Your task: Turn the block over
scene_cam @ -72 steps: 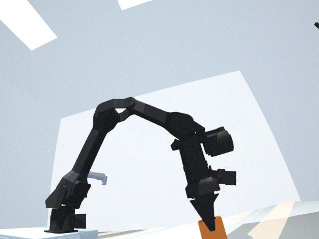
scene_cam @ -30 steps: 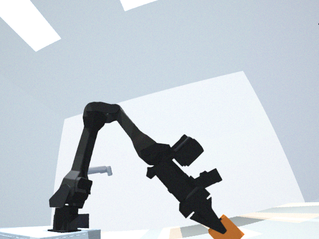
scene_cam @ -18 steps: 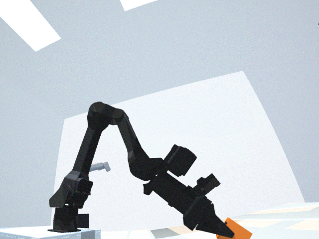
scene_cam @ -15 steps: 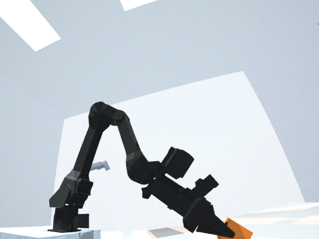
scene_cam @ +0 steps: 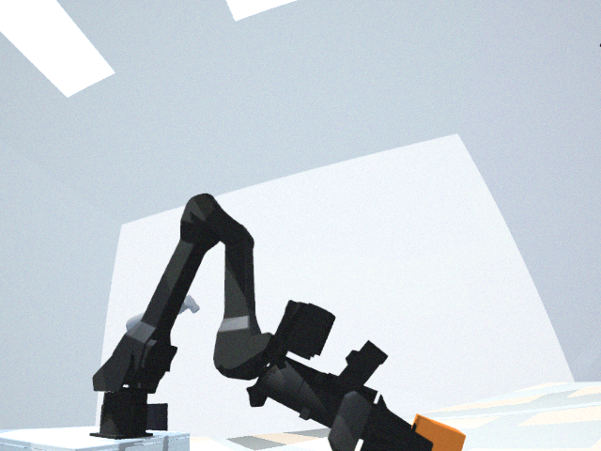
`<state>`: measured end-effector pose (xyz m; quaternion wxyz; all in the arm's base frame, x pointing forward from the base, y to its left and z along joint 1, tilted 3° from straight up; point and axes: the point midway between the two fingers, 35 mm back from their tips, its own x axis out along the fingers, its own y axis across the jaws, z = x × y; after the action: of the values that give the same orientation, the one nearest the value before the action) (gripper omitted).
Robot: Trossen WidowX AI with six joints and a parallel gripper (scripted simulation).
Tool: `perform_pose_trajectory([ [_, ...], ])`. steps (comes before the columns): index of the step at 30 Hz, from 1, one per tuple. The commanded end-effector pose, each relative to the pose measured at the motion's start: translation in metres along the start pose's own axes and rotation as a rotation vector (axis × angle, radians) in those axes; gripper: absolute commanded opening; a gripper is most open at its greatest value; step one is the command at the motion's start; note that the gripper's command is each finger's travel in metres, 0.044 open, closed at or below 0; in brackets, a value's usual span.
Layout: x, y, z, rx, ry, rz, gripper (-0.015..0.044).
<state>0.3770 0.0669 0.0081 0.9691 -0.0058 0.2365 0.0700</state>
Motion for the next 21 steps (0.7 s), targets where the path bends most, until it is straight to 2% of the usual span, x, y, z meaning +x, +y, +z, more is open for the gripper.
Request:
perform_pose_trajectory([
  [1, -0.0033, -0.0007, -0.0008, 0.003, -0.025, -0.004, 0.0000],
  [18, -0.0054, -0.0007, 0.0016, 0.003, -0.055, -0.004, 0.0000],
  [21, -0.0054, -0.0007, 0.0016, 0.003, -0.055, -0.004, 0.0079],
])
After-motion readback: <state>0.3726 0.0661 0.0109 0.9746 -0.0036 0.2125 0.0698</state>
